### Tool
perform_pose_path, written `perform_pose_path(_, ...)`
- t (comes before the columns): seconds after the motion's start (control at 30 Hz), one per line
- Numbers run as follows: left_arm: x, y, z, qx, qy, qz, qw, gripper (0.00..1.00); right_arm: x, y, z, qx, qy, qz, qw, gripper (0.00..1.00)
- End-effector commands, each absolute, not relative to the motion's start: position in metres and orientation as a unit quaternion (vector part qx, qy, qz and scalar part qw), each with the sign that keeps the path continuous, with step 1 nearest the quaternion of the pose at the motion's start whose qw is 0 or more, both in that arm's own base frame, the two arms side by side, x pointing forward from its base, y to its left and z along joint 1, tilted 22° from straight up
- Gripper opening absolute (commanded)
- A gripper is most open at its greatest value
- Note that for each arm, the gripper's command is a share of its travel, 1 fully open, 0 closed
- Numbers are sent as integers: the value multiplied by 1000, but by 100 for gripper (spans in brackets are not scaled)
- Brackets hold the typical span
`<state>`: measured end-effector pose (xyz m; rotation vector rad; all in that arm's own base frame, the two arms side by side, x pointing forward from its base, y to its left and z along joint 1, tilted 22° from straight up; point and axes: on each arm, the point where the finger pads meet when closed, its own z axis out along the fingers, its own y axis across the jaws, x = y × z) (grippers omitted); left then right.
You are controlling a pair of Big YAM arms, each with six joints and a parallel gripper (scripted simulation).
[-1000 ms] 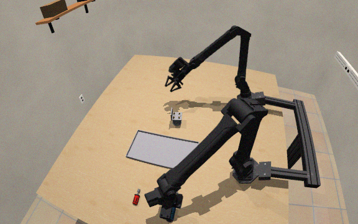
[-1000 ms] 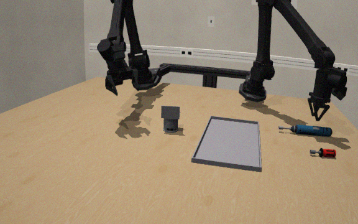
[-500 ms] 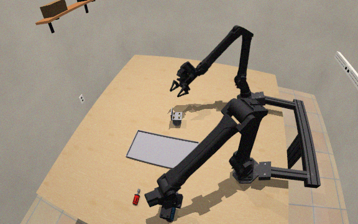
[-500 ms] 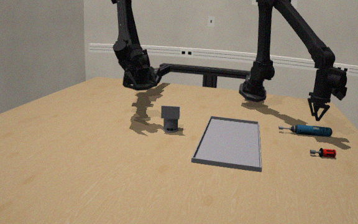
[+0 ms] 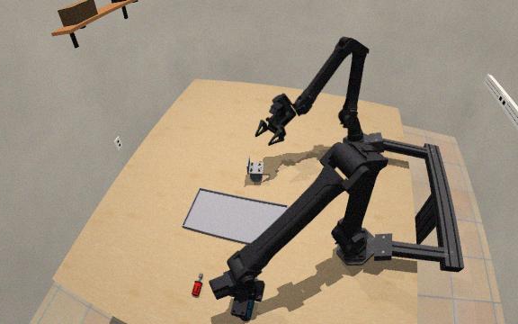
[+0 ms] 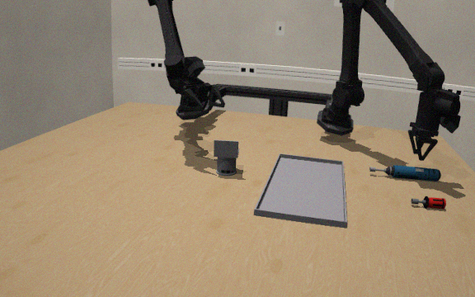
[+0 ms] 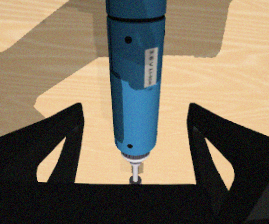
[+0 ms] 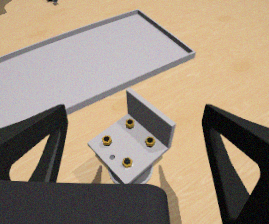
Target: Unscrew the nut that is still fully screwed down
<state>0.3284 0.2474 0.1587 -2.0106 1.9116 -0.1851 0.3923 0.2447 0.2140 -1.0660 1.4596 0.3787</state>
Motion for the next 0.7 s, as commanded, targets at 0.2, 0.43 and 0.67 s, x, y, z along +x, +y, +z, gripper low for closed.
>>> perform_pose_path(0.2, 336, 252, 172, -706, 678, -68, 194, 65, 390, 247, 208, -466, 616, 160, 615, 86)
perform_pose_path(0.43, 336, 252, 172, -706, 678, -68, 194, 65, 397, 244, 193, -467, 614, 159, 616, 86)
perform_pose_path(0.67, 336, 252, 172, -706, 678, -68, 194, 65, 401, 249, 198, -467, 608, 163, 621, 86)
